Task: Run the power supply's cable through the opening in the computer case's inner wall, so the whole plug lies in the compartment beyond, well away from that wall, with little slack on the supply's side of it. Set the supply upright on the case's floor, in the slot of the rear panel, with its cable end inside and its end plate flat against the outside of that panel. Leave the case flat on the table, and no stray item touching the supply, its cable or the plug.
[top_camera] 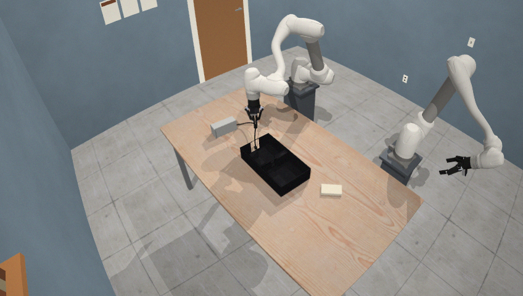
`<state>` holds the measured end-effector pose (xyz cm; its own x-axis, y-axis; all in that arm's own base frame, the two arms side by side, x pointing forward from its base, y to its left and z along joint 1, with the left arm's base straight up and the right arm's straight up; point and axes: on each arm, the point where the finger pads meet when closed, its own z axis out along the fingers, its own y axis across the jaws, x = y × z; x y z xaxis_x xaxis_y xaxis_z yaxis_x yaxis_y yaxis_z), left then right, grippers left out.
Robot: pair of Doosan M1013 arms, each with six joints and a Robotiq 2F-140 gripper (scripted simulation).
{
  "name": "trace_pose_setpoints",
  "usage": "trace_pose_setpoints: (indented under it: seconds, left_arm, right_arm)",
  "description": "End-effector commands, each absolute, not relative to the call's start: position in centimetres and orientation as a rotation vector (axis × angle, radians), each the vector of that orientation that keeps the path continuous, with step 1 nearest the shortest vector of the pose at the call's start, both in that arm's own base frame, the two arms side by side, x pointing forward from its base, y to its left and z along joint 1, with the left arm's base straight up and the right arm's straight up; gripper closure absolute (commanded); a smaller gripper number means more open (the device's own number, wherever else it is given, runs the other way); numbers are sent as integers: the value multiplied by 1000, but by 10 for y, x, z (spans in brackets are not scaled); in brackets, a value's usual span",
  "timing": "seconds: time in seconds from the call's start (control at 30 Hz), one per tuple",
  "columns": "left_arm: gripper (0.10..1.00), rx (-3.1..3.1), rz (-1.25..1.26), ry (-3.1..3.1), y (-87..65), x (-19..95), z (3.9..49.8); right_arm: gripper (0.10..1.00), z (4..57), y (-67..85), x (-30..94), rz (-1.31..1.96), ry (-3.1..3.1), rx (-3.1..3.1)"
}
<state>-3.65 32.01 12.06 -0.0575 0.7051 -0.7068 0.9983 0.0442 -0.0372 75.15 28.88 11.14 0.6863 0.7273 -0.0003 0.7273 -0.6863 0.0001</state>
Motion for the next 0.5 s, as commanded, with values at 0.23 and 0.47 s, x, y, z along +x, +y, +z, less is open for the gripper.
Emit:
trace_pose_setpoints:
  seconds: [0.23, 0.47]
  left_arm:
    - [98, 1712, -748, 1818, 320, -37, 121]
    - [98, 1712, -748, 1818, 320, -37, 121]
  right_arm:
    - [999, 113, 291, 753, 2, 1242, 2886]
    - [999, 113, 298, 757, 2, 1238, 2888]
